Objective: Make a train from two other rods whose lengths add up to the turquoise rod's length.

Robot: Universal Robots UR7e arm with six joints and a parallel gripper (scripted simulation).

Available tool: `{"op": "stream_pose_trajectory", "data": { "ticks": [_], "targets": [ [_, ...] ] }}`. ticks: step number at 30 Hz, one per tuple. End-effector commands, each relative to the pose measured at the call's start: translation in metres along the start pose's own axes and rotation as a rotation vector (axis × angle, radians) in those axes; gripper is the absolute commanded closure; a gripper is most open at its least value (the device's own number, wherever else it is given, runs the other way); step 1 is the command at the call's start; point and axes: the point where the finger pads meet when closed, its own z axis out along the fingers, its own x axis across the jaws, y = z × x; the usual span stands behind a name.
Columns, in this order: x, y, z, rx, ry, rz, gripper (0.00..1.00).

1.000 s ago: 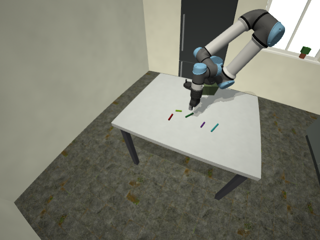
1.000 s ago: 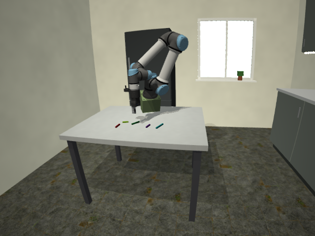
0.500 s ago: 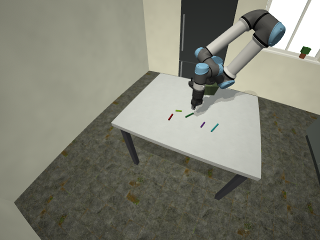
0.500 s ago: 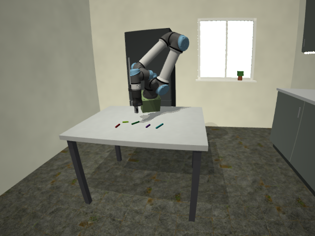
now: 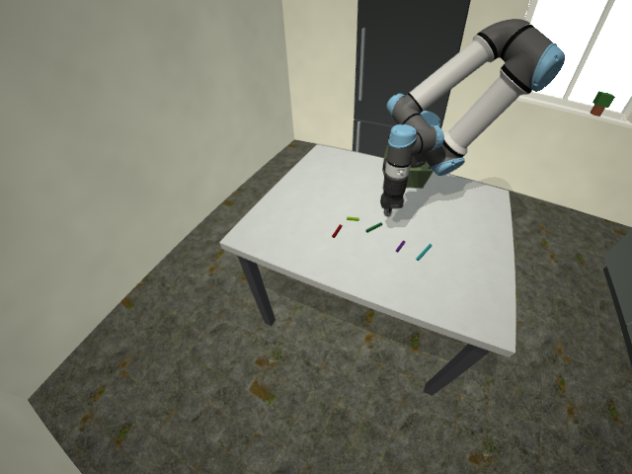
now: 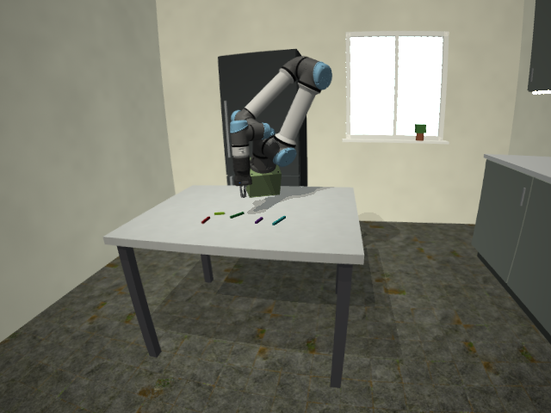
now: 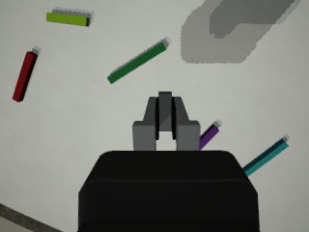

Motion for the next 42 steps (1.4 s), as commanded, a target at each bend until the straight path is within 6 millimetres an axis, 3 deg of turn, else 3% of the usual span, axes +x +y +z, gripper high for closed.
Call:
{"op": "stream_pose_trajectory", "data": {
  "ticks": [1,15,42],
  "targets": [
    [0.005,0.0,0.0,0.008,-0.009,0.098,0.76],
    [0.02,0.001,0.0,0.006,-0.01,0.381,0.76],
    [0.031,0.003,0.001,0.004,-0.011,0.603,0.76]
  ]
}}
